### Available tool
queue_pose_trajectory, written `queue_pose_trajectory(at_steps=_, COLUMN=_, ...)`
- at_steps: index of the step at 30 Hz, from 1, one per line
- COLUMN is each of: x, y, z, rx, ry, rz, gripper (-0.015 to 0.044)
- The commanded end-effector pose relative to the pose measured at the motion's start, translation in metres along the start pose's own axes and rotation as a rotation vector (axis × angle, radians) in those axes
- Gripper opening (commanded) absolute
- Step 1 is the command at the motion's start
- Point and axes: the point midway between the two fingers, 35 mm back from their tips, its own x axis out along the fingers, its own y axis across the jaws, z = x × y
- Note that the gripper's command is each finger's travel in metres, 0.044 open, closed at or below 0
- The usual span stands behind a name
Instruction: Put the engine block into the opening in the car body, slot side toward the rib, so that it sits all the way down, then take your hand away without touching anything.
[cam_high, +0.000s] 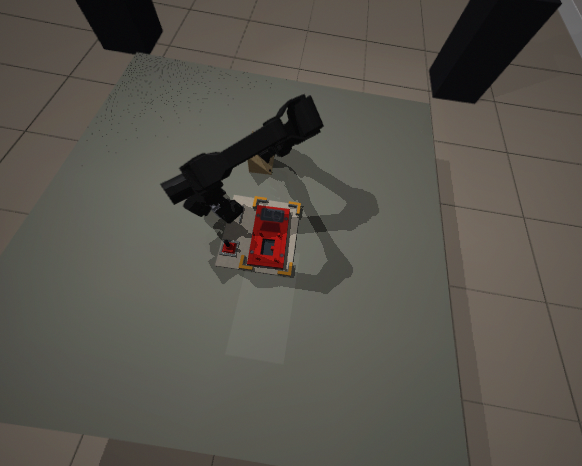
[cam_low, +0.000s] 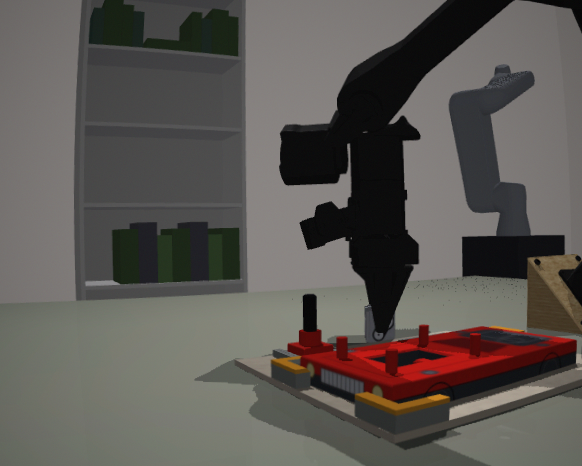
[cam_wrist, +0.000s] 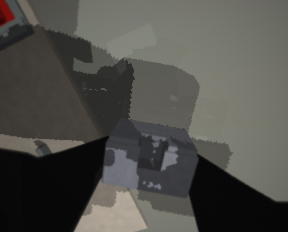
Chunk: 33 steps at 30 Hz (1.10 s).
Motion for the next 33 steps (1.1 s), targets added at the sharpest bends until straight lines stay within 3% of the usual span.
queue_pose_trajectory(at_steps=1, x=0.001, y=0.000, z=0.000, rx=0.005, ry=-0.001, rz=0.003, gripper=0.0177)
queue_pose_trajectory(at_steps=3, x=0.001, y=0.000, z=0.000, rx=0.005, ry=-0.001, rz=0.003, gripper=0.0164)
queue_pose_trajectory(at_steps=10, x=-0.013, y=0.001, z=0.004, rx=0.006, ry=-0.002, rz=0.001, gripper=0.0000)
queue_pose_trajectory(at_steps=33, x=-0.084, y=0.002, z=0.009, rx=0.007, ry=-0.004, rz=-0.002, gripper=0.0000)
